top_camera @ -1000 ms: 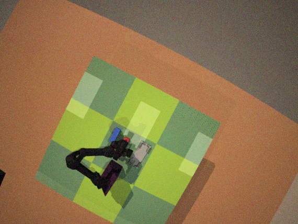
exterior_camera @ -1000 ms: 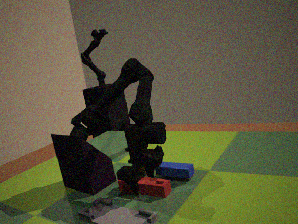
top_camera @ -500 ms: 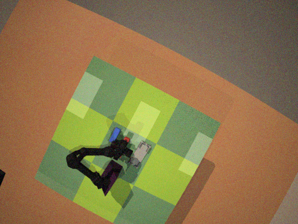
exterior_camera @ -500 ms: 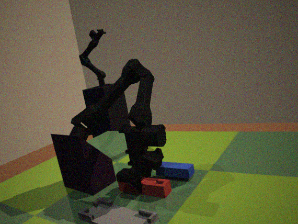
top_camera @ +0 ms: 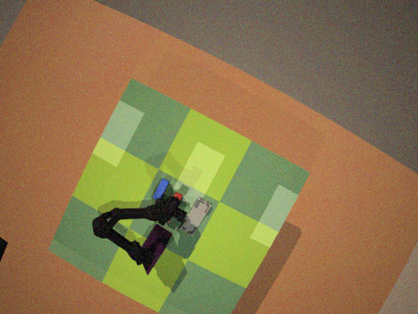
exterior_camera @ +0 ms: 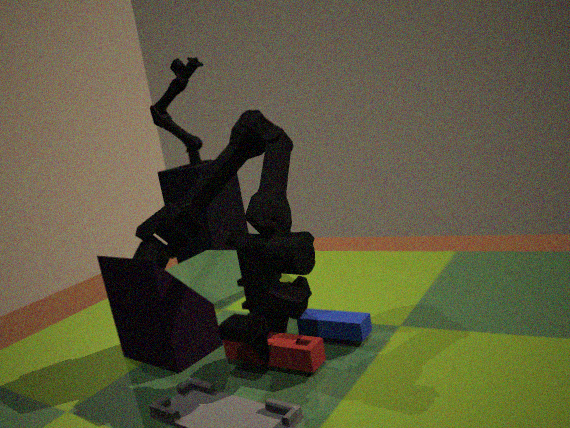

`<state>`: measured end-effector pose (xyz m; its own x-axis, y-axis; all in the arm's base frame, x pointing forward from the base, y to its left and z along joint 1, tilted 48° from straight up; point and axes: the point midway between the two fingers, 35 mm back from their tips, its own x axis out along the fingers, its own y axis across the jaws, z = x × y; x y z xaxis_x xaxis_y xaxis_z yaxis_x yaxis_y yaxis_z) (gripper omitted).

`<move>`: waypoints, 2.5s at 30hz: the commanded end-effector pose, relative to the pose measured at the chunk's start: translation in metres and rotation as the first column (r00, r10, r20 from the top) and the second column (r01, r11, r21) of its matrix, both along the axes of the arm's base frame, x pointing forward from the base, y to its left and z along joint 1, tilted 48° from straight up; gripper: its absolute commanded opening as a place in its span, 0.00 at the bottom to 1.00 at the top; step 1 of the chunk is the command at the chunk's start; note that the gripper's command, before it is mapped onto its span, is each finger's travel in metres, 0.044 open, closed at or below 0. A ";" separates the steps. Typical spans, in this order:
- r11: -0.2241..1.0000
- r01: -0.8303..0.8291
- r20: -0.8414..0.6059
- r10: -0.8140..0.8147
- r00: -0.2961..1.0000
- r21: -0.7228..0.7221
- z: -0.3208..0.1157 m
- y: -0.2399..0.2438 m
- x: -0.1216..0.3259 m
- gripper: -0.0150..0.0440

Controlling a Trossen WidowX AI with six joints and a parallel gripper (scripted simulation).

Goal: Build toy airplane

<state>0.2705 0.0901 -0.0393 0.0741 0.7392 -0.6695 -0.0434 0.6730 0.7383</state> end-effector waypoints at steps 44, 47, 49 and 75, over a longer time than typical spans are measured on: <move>1.000 0.004 0.007 -0.004 1.000 -0.001 0.064 -0.091 -0.005 0.25; 1.000 0.007 0.003 -0.007 1.000 -0.002 0.056 -0.094 -0.003 0.25; 1.000 0.010 0.000 -0.010 1.000 -0.002 0.050 -0.097 -0.002 0.25; 0.999 0.040 -0.031 -0.040 0.999 -0.002 -0.028 -0.123 0.003 0.25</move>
